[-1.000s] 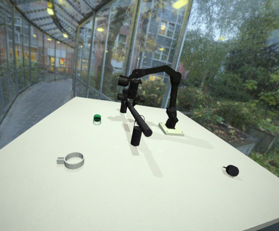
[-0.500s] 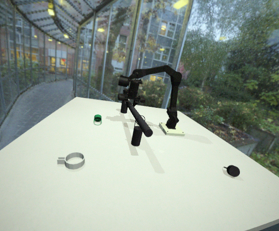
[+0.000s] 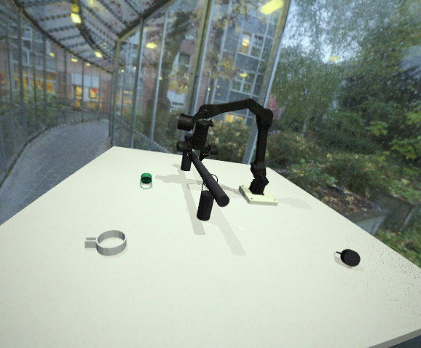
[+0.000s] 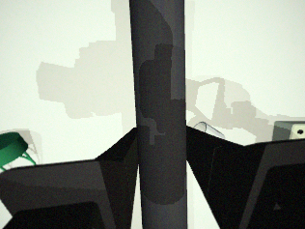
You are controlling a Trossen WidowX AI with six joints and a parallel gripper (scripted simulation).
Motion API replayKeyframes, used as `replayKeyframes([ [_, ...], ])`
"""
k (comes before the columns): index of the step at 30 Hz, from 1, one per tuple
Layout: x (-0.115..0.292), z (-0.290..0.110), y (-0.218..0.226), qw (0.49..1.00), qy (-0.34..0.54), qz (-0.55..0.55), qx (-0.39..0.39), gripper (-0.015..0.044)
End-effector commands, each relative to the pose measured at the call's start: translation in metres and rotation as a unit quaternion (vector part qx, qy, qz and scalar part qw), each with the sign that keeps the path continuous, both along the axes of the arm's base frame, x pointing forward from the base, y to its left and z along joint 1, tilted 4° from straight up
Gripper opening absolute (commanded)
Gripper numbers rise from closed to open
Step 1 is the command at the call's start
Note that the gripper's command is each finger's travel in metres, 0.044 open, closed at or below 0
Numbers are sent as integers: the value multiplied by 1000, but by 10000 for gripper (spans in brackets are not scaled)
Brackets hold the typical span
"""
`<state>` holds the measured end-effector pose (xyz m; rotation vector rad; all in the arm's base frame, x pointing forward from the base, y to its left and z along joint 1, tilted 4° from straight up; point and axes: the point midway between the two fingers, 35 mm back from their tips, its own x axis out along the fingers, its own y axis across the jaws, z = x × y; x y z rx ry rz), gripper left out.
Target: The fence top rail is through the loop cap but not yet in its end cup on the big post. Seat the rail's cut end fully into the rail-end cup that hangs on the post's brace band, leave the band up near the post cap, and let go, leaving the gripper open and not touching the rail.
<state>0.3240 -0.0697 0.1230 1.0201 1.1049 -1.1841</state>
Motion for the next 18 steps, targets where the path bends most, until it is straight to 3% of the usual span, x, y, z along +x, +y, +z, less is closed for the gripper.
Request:
replayKeyframes([
  [1,0,3,-7,1000,-1,-3,-9,0],
  [18,0,0,0,1000,0,2,1,0],
])
